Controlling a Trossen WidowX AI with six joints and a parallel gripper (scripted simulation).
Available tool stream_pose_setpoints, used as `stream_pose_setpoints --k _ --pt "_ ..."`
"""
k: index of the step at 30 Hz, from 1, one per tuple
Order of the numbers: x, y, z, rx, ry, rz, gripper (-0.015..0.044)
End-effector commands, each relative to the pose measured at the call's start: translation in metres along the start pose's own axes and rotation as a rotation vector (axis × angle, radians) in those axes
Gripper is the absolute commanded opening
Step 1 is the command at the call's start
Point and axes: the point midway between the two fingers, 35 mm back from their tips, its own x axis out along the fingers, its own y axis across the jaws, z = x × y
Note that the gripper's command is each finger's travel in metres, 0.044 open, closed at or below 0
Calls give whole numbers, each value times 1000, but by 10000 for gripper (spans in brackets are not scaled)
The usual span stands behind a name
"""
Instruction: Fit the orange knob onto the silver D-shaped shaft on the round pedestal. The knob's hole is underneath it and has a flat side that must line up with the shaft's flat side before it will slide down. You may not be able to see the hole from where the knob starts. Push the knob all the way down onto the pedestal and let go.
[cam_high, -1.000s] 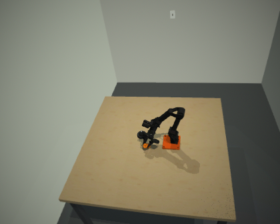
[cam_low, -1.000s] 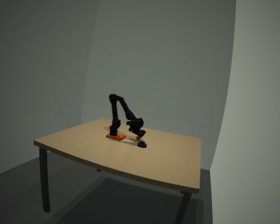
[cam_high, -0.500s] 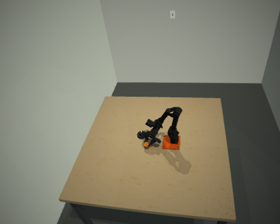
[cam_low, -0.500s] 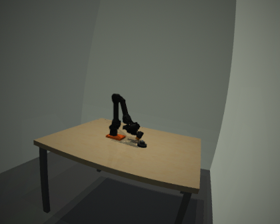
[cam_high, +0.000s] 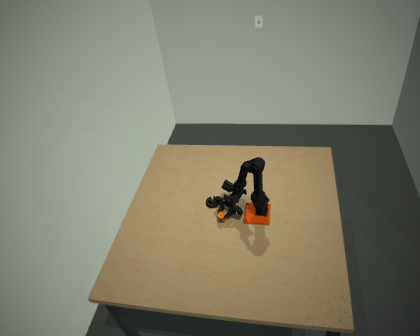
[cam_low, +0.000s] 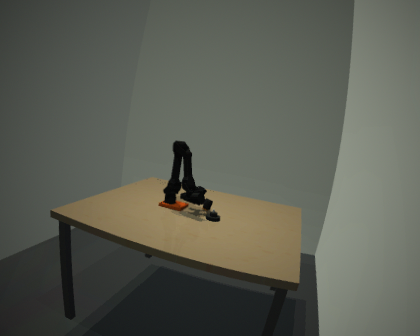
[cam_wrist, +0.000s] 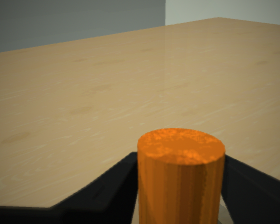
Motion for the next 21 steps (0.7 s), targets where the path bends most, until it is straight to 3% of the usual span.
stream_pose_setpoints --k 1,3,21 --pt "0 0 0 0 0 0 205" --pt "0 0 0 0 0 0 258" --pt "0 0 0 0 0 0 260"
